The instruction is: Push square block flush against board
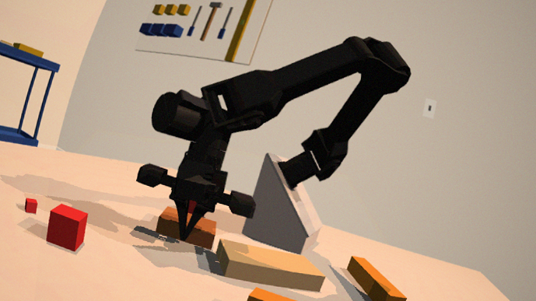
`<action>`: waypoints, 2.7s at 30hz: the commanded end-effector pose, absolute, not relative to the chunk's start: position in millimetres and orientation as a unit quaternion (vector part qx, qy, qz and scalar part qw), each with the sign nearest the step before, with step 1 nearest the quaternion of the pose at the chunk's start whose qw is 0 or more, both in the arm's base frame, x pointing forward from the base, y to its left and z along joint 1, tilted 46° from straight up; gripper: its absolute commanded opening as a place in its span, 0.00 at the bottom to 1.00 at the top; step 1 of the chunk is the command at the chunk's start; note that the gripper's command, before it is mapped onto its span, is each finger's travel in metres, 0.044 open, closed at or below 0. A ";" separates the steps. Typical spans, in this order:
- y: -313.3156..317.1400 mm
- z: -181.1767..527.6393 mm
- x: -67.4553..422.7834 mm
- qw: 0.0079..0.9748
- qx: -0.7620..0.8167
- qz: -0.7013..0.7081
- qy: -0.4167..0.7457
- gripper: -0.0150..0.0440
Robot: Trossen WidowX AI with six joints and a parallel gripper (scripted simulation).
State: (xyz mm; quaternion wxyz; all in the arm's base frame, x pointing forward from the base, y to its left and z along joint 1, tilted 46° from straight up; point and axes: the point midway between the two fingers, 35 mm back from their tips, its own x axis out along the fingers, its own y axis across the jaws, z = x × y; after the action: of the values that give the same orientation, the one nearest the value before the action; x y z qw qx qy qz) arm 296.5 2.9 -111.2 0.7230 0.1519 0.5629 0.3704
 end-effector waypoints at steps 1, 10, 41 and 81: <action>3.2 -112.0 294.0 0.722 0.150 0.371 0.565 0.25; 4.2 -110.0 300.8 0.722 0.150 0.371 0.565 0.25; -27.6 -59.5 328.2 0.722 0.150 0.371 0.565 0.25; -51.3 -178.6 180.3 0.722 0.146 0.371 0.566 0.25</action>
State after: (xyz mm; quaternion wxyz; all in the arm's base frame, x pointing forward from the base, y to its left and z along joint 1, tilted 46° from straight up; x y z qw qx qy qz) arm 176.8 -49.7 -178.9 0.7177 0.1462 0.5686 0.3745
